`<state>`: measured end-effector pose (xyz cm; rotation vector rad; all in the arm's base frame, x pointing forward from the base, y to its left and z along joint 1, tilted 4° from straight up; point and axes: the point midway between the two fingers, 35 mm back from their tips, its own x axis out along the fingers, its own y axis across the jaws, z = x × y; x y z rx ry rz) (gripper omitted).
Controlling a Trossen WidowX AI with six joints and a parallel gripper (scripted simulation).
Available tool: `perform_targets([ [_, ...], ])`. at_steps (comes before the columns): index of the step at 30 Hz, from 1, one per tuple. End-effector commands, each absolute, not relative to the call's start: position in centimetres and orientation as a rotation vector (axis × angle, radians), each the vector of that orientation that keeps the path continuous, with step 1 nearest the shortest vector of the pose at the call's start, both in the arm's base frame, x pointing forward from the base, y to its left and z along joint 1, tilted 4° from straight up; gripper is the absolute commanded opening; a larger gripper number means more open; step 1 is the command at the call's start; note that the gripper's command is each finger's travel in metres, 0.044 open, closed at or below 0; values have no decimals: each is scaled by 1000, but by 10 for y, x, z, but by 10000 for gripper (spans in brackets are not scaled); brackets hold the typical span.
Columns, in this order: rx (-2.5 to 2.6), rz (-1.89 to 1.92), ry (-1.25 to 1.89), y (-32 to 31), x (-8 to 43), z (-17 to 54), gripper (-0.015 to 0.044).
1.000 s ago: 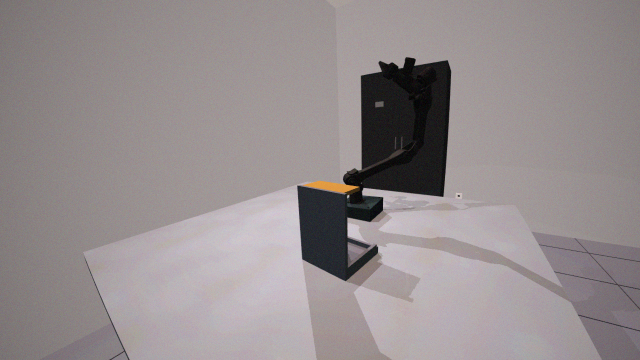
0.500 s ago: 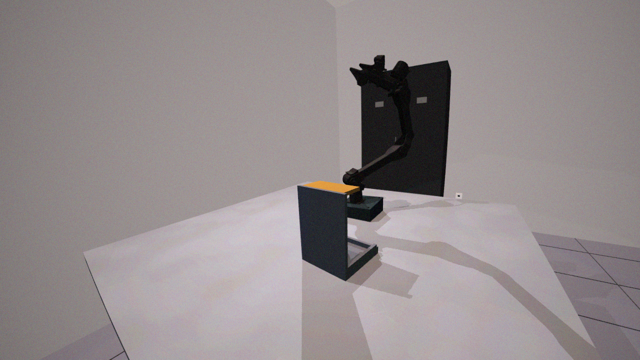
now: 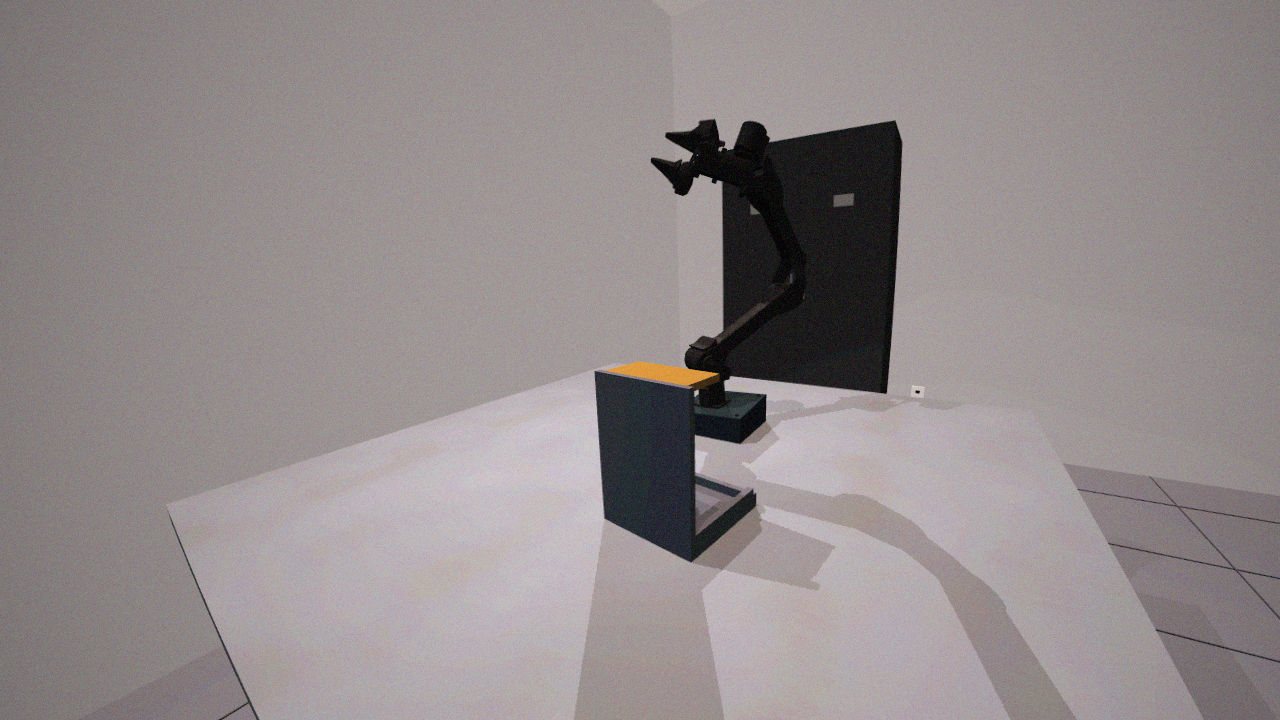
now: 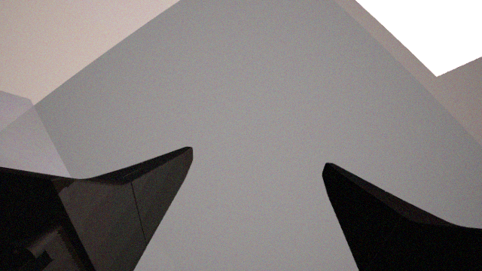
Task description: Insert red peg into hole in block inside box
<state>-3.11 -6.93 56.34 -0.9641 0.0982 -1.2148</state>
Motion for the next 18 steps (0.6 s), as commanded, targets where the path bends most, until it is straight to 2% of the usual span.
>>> perform_targets([
  [1,-1041,-1144,186,-84,-2,552,440],
  [18,-1372,-830,478,-117,106,488,440],
])
